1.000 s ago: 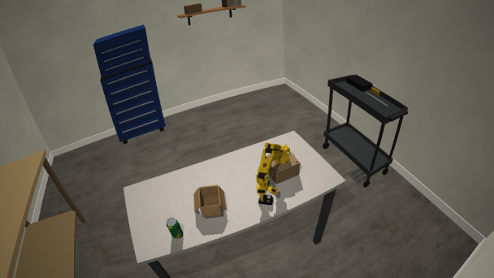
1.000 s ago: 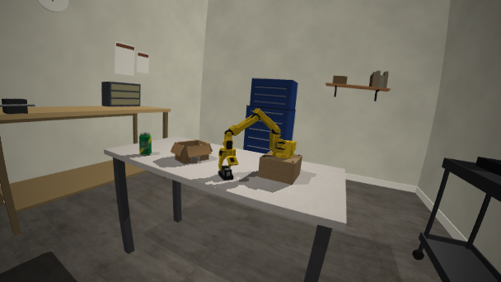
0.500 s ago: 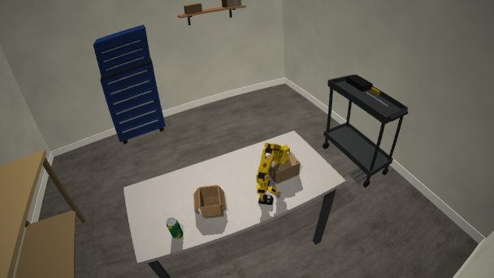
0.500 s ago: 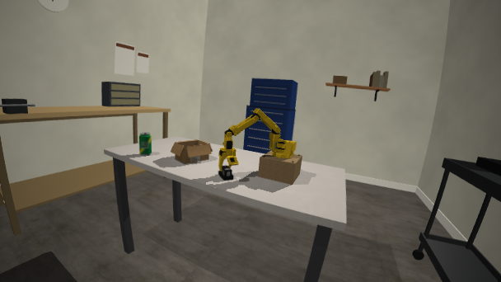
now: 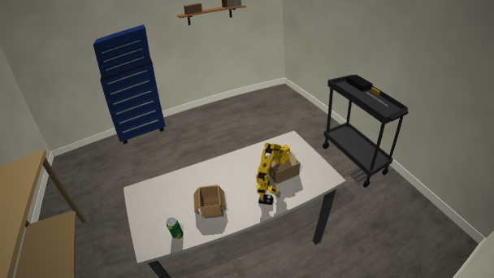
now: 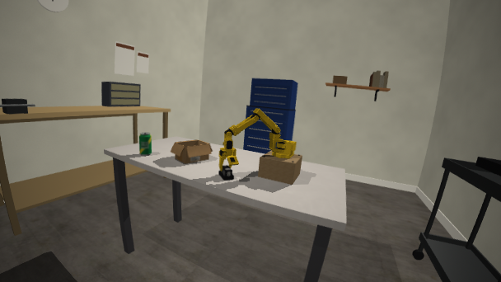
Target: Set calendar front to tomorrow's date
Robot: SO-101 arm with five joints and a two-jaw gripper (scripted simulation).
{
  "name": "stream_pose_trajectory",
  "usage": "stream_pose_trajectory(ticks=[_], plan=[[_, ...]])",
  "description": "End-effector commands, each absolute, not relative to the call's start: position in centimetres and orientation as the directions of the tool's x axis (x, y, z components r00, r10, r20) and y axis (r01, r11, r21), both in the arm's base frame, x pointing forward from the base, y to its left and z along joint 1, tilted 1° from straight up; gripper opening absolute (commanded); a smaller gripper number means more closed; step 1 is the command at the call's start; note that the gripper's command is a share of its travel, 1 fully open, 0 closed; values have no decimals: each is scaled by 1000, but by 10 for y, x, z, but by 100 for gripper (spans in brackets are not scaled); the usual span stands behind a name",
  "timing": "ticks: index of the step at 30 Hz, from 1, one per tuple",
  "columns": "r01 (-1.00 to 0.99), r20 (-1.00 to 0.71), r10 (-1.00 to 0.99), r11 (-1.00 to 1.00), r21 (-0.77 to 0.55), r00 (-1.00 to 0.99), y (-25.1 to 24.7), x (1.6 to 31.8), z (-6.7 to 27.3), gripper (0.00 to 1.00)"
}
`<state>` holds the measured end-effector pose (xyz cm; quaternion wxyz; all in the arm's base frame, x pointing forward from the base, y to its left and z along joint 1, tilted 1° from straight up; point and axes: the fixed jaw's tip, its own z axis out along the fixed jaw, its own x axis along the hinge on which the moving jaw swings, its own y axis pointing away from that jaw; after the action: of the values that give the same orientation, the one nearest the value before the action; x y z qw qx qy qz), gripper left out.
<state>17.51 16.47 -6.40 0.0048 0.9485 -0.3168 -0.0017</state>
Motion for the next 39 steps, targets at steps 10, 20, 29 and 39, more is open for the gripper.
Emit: stream_pose_trajectory(ticks=[10,20,29,39], plan=[[-611,-1,-611,-791,5,791,166,177,-60,0],[-611,-1,-611,-791,5,791,168,178,-57,0],[-611,-1,-611,-791,5,791,168,178,-56,0],[-611,-1,-611,-791,5,791,168,178,-54,0]])
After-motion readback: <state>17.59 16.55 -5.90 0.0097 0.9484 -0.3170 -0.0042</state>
